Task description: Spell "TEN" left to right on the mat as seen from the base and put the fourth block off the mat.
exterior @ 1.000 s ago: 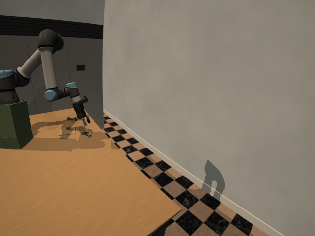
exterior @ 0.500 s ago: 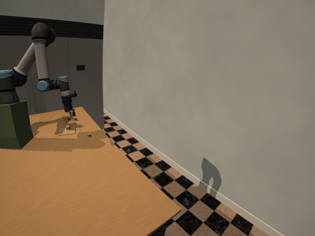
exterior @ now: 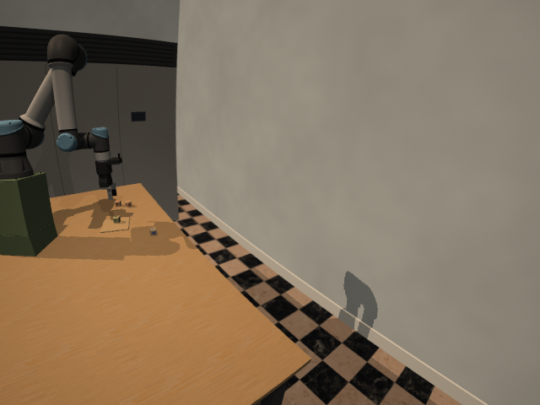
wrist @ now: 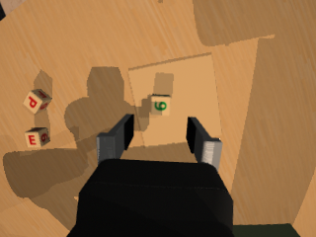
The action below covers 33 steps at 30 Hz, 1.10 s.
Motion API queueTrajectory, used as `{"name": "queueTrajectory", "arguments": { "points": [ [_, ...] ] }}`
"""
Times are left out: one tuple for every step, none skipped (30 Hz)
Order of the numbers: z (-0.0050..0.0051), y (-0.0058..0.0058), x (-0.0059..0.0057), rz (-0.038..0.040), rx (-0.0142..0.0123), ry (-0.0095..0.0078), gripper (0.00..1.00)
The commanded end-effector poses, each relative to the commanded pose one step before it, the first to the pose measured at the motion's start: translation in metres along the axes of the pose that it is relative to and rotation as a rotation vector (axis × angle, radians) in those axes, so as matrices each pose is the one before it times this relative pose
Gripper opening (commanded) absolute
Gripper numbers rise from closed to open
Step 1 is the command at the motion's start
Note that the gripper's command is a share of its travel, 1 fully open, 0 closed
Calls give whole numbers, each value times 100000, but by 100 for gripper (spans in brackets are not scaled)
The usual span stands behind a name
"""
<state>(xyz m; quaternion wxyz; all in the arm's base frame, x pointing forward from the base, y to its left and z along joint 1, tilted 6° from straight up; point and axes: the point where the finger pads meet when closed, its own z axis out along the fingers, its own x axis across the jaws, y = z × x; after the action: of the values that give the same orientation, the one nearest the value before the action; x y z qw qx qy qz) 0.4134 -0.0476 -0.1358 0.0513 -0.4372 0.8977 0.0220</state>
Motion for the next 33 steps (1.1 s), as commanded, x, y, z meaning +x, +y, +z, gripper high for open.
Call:
{"name": "queueTrajectory", "arguments": {
  "points": [
    [-40,70,-28,-102,-25,-35,100],
    [0,0,0,0,0,0,100],
    [23,-3,-1,0,0,-1,100],
    [139,-19,-7,0,-3,-3,100],
    [313,-39,-14,0,-6,-8,100],
    [492,-54,-21,0,-9,-12,100],
    [0,0,0,0,0,0,100],
    [0,0,0,0,0,0,100],
    [639,-55,-24,0,-12,-16,100],
    [724,-43,-23,0,-14,-18,100],
    [731,-23,-19,0,-14,-18,100],
    [657,-3,-14,0,-12,-16,100],
    [515,9,-8,0,-10,-12,100],
    [331,11,-4,0,-6,-8,100],
    [148,6,-2,0,-3,-3,100],
    [25,1,0,0,0,-1,100],
    [0,0,0,0,0,0,100],
    [0,0,0,0,0,0,100],
    [0,0,0,0,0,0,100],
    [0,0,0,0,0,0,100],
    [0,0,0,0,0,0,100],
    [0,0,0,0,0,0,100],
    [0,0,0,0,0,0,100],
    [0,0,0,0,0,0,100],
    [0,0,0,0,0,0,100],
    [0,0,0,0,0,0,100],
    [0,0,0,0,0,0,100],
    [0,0,0,0,0,0,100],
    [0,0,0,0,0,0,100],
    [0,0,0,0,0,0,100],
    [0,0,0,0,0,0,100],
    [0,0,0,0,0,0,100],
    [0,0,0,0,0,0,100]
  ]
}}
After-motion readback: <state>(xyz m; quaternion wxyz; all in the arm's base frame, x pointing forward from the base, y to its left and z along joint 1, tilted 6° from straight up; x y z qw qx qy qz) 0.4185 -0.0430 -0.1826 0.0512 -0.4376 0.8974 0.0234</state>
